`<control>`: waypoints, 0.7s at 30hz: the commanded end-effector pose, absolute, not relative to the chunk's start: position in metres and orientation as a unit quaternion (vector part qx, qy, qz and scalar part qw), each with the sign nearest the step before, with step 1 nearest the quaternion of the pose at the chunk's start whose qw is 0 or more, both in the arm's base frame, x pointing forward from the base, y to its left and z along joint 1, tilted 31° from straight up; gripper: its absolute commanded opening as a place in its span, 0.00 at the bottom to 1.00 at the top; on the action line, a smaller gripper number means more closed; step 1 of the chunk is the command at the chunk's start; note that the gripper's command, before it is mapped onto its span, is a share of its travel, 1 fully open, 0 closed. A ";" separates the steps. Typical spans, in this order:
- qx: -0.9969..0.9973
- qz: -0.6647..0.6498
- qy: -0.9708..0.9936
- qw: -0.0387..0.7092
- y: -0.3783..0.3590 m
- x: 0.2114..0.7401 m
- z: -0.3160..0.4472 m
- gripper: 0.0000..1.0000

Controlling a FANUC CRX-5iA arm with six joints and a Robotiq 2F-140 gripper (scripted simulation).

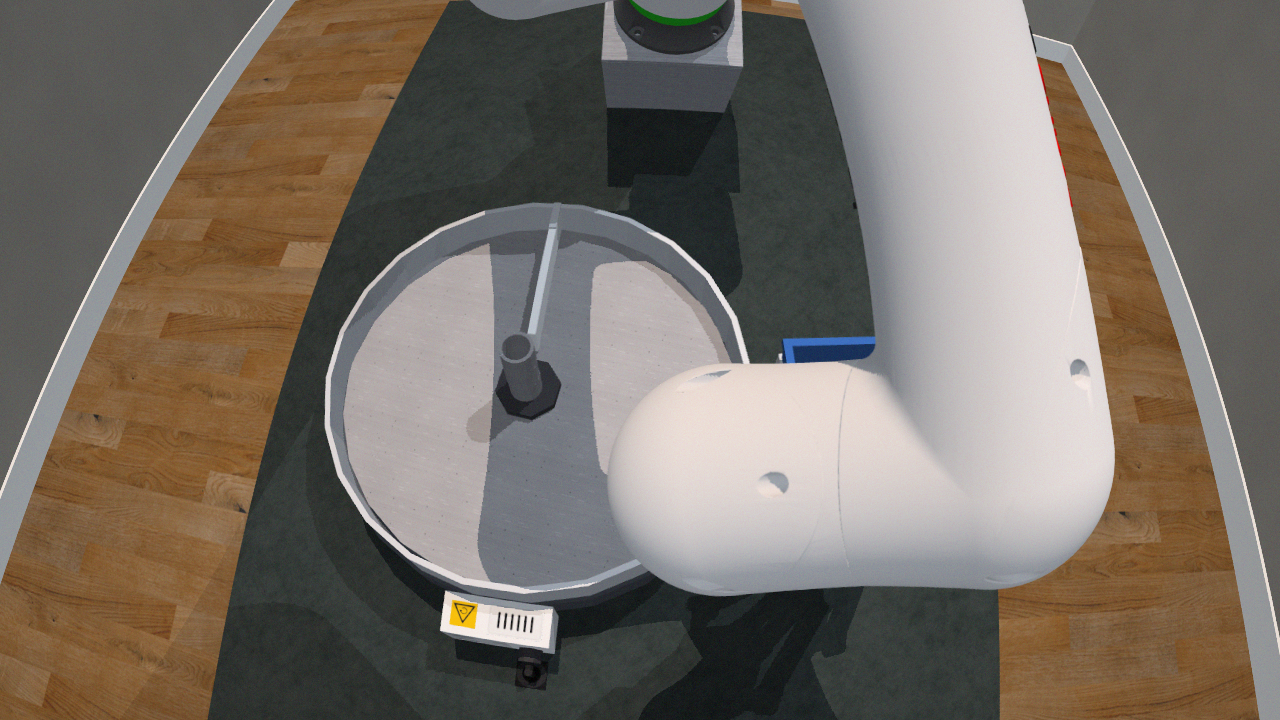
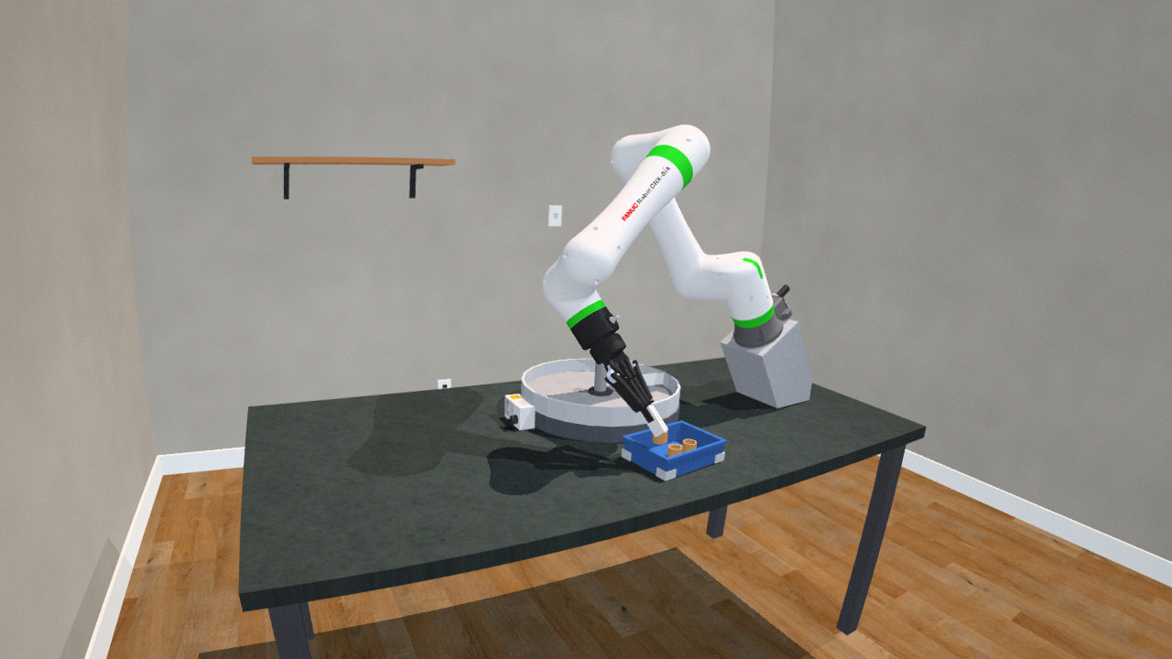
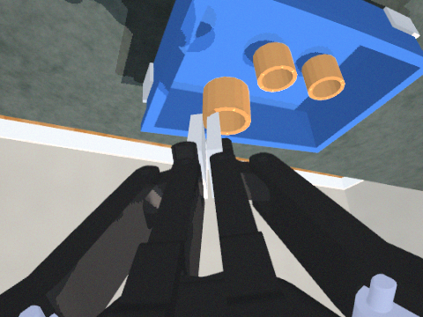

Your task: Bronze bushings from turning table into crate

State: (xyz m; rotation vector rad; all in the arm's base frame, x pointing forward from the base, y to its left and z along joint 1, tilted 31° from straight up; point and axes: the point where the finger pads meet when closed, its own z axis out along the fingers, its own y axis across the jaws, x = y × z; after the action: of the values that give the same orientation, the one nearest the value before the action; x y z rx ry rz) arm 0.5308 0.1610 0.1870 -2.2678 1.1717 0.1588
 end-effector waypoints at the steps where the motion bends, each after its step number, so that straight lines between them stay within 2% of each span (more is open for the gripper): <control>1: -0.849 0.059 0.439 0.288 0.161 0.531 0.187 0.00; 21: -0.849 0.059 0.439 0.288 0.160 0.541 0.170 0.00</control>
State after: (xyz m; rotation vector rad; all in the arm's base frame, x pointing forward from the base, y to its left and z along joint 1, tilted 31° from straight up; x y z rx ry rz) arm 0.5396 0.1604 0.1723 -2.2678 1.1719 0.1588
